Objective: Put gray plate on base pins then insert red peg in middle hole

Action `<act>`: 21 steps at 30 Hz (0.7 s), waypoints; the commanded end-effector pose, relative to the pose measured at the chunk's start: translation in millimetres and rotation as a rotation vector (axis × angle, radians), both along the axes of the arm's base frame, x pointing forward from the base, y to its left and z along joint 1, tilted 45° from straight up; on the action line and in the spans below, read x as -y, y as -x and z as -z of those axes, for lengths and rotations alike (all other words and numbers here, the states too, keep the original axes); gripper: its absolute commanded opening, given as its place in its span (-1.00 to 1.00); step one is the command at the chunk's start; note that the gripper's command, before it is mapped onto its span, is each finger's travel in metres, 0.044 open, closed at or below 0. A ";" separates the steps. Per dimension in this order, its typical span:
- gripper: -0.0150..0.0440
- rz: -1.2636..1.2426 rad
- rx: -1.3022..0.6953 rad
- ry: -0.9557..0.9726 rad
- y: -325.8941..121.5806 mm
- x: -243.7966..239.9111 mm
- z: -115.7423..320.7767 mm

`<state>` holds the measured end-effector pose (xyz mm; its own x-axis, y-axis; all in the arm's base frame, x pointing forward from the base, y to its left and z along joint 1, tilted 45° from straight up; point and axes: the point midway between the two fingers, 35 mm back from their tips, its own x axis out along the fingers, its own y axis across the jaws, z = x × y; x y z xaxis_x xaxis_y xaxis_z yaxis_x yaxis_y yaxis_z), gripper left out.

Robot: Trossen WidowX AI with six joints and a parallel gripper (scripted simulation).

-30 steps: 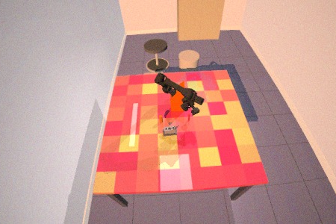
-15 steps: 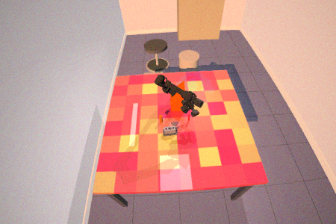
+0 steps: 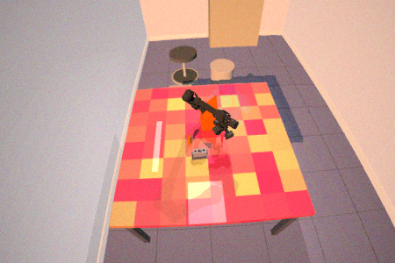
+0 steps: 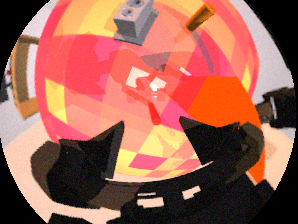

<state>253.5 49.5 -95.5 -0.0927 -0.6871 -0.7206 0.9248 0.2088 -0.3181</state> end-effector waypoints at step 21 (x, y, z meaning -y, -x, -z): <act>0.73 -0.005 -0.013 0.010 8.3 26.1 23.4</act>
<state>248.5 26.7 -117.1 -0.0953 -0.6901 -0.7174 0.9242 0.2064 -0.3213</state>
